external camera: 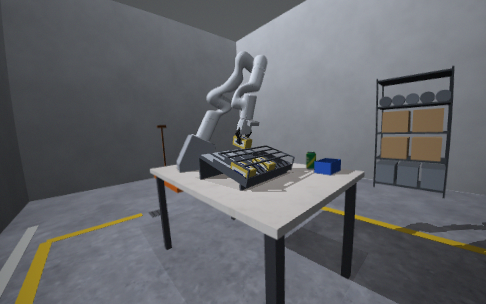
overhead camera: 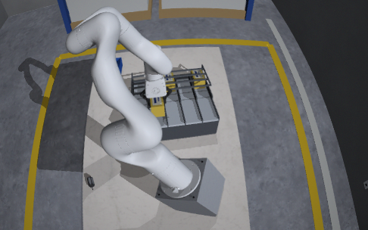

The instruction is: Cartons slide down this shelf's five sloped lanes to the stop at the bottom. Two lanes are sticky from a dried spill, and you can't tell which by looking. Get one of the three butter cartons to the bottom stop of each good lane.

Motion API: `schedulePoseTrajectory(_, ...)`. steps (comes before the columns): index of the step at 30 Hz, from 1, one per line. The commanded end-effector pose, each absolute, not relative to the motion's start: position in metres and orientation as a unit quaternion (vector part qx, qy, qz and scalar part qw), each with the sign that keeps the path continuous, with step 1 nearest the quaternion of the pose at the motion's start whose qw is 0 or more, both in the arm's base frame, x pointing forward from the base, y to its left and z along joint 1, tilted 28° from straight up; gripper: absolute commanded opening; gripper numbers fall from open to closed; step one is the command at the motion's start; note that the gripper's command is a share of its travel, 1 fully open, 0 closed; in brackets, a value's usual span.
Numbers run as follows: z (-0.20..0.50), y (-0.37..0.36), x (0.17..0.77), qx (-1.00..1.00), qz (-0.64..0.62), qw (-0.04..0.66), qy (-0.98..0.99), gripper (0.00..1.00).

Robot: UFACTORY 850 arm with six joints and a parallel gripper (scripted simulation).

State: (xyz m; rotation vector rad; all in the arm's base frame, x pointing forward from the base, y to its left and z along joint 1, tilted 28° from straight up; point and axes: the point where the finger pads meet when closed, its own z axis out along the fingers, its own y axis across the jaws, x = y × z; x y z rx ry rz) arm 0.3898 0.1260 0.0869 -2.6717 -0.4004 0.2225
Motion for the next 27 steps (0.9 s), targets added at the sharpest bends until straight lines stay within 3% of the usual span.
schedulePoseTrajectory(1,0.084,0.128,0.391,-0.963,0.078,0.215,-0.144,0.0)
schedulePoseTrajectory(27,0.067,0.136,0.387,-0.963,0.08,0.215,-0.145,0.0)
